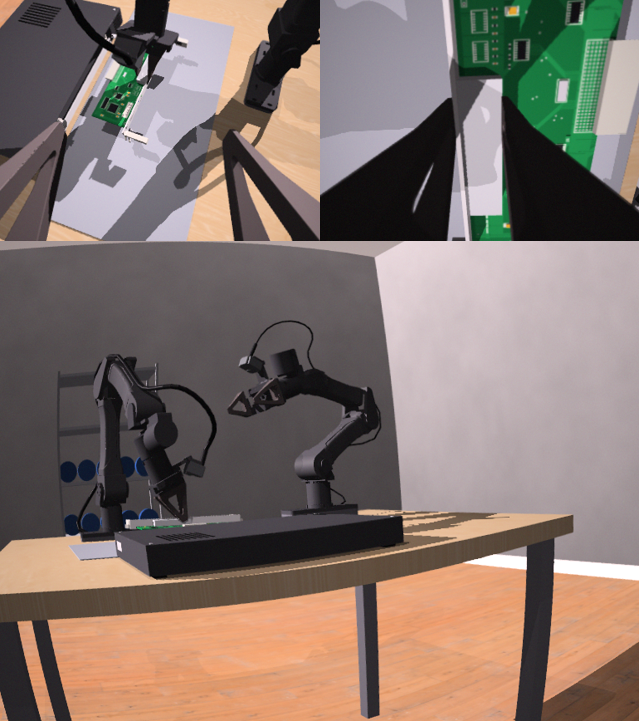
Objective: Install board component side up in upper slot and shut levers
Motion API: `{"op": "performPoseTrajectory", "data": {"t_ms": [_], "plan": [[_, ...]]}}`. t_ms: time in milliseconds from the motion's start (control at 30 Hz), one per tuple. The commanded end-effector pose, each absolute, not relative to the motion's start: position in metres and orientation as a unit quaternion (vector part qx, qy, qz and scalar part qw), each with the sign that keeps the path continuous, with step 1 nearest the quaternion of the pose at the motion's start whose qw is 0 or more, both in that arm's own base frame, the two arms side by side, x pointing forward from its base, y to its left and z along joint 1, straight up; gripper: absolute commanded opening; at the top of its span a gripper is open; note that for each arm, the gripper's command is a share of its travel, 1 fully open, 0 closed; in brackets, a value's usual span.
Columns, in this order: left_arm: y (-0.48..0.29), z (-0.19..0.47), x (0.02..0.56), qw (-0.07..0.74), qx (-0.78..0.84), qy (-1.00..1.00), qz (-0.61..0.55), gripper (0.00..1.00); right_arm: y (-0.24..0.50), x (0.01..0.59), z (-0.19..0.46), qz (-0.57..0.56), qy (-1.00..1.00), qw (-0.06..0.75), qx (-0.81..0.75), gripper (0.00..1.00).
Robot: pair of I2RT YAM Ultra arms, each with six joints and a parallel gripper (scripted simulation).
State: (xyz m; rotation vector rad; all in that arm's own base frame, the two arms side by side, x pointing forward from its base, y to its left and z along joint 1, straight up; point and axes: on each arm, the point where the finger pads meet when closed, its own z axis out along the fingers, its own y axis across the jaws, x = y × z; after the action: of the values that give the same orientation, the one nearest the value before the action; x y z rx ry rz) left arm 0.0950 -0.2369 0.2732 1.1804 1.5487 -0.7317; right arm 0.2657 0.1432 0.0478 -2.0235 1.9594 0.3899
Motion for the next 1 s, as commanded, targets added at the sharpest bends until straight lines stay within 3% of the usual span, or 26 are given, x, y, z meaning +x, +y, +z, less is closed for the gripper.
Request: {"op": "performPoseTrajectory", "data": {"t_ms": [0, 967], "plan": [[-0.232, 0.291, 0.092, 0.521, 0.480, 0.632, -0.314, 1.00, 0.162, 0.272, 0.058, 0.155, 0.657, 0.164, -0.720, 0.18], [-0.232, 0.291, 0.092, 0.521, 0.480, 0.632, -0.314, 1.00, 0.169, 0.292, 0.057, 0.151, 0.657, 0.167, -0.720, 0.18]]}}
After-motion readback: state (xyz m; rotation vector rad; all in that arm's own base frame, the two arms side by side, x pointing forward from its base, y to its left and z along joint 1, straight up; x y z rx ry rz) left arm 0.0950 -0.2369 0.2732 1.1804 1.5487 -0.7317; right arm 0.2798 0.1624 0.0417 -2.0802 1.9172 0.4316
